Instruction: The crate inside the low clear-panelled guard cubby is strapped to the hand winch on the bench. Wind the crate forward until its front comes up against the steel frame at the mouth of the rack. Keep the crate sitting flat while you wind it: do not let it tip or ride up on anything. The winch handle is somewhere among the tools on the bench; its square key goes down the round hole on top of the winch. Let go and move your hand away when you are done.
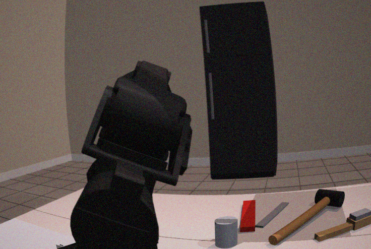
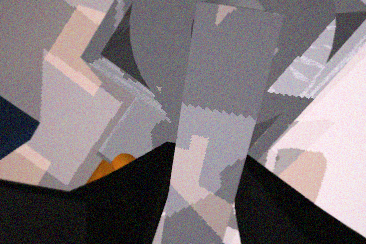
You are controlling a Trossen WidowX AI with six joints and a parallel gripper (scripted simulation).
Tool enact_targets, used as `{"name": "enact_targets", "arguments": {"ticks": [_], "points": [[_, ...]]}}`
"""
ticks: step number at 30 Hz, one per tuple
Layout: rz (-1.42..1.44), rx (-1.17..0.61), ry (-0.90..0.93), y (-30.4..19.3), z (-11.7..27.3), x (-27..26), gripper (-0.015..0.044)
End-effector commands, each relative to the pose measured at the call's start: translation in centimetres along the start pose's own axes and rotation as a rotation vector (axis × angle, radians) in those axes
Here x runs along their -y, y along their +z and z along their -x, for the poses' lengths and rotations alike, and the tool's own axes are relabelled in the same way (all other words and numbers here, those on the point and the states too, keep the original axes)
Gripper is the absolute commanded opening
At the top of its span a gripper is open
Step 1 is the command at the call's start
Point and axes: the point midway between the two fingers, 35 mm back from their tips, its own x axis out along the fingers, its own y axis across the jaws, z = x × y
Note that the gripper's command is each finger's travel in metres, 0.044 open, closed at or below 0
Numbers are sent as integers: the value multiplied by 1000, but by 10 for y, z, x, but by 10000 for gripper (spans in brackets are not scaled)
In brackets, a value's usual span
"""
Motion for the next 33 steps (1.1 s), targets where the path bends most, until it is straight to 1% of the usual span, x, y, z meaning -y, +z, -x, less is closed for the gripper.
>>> {"name": "enact_targets", "arguments": {"ticks": [1,7,14,33], "points": [[4,1,5,0,0,-1,0],[2,-19,13,1,1,0,0],[0,-86,42,6,1,3,0],[0,-77,33,6,-2,2,0]]}}
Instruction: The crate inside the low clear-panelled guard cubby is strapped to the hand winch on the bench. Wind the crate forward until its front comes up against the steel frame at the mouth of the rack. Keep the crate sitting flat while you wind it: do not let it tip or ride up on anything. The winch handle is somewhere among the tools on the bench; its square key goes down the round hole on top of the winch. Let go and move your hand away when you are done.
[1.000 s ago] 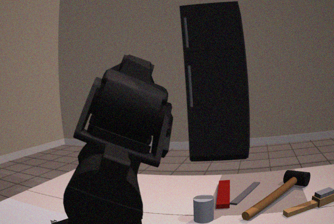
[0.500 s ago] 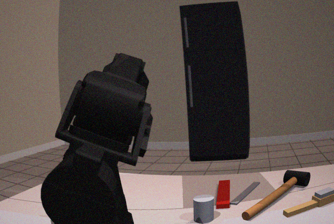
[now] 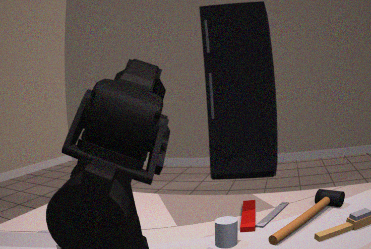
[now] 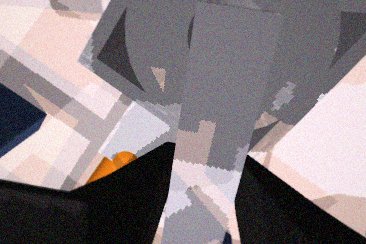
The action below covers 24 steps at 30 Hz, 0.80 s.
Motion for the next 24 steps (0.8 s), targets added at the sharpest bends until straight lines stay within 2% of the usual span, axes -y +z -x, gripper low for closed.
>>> {"name": "enact_targets", "arguments": {"ticks": [1,13,24], "points": [[2,-1,1,0,-1,0,0],[-151,4,12,1,-3,-6,0],[-157,4,11,1,-9,-7,0]]}}
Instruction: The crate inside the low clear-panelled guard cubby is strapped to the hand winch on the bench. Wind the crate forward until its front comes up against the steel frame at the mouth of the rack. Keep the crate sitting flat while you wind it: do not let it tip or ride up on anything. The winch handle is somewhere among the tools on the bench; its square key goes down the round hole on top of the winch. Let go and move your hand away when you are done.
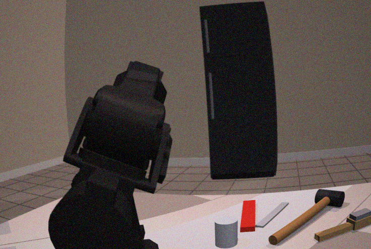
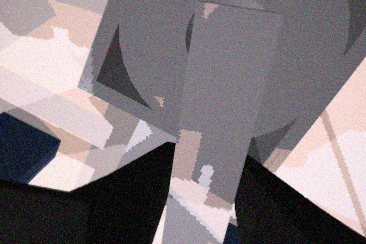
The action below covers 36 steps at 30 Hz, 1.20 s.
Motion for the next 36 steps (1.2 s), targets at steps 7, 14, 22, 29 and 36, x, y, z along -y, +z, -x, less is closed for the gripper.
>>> {"name": "enact_targets", "arguments": {"ticks": [7,14,22,29,36], "points": [[33,-2,-3,1,-6,2,0],[37,-2,-3,1,-9,2,0],[-8,-1,0,2,-10,0,0],[-47,1,3,2,-10,-1,0],[-55,1,4,2,-10,-1,0]]}}
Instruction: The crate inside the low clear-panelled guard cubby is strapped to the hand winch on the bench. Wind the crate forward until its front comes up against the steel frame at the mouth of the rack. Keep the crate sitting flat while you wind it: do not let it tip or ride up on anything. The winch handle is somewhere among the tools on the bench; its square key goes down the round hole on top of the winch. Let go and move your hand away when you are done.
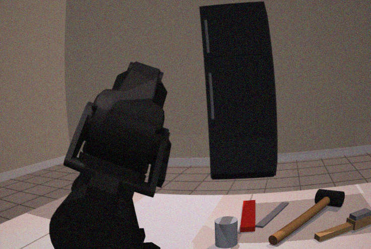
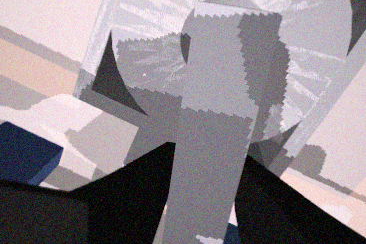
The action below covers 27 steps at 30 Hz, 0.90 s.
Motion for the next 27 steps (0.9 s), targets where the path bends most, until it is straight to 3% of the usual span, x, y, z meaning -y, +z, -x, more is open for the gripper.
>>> {"name": "enact_targets", "arguments": {"ticks": [1,27], "points": [[-13,4,-1,0,-4,-1,0],[100,0,-10,0,-4,3,0]]}}
